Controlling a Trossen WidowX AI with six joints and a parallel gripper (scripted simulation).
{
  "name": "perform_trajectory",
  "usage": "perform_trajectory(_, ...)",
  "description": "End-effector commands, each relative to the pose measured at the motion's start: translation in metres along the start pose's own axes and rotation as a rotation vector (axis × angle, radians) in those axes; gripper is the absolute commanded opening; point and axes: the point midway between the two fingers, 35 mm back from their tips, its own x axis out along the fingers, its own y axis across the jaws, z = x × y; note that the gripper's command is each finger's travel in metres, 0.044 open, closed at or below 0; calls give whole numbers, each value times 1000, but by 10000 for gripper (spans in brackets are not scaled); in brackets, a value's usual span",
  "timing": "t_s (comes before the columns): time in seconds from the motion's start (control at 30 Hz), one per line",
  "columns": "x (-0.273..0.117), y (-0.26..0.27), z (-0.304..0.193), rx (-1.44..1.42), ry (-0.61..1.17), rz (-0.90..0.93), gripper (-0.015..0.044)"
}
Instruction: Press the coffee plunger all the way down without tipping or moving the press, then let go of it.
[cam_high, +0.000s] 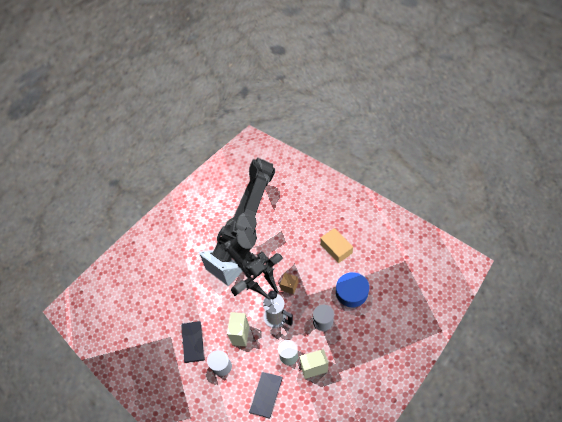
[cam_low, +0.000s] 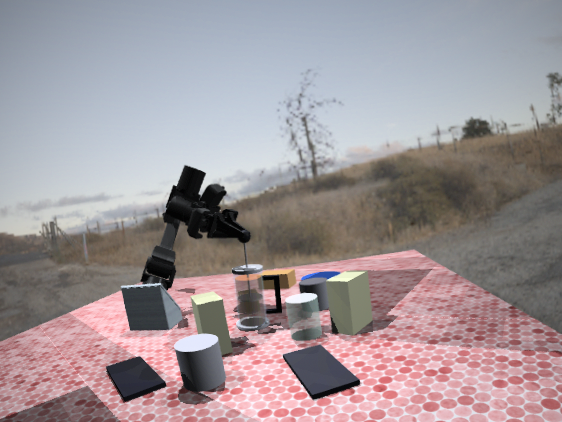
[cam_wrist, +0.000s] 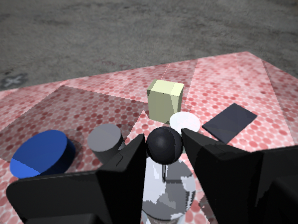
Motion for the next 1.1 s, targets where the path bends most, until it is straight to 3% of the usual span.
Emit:
perform_trajectory(0.0, 10, 0, -27, 45, 49, 3, 120)
perform_trajectory(1.07, 30, 0, -34, 46, 44, 8, 120)
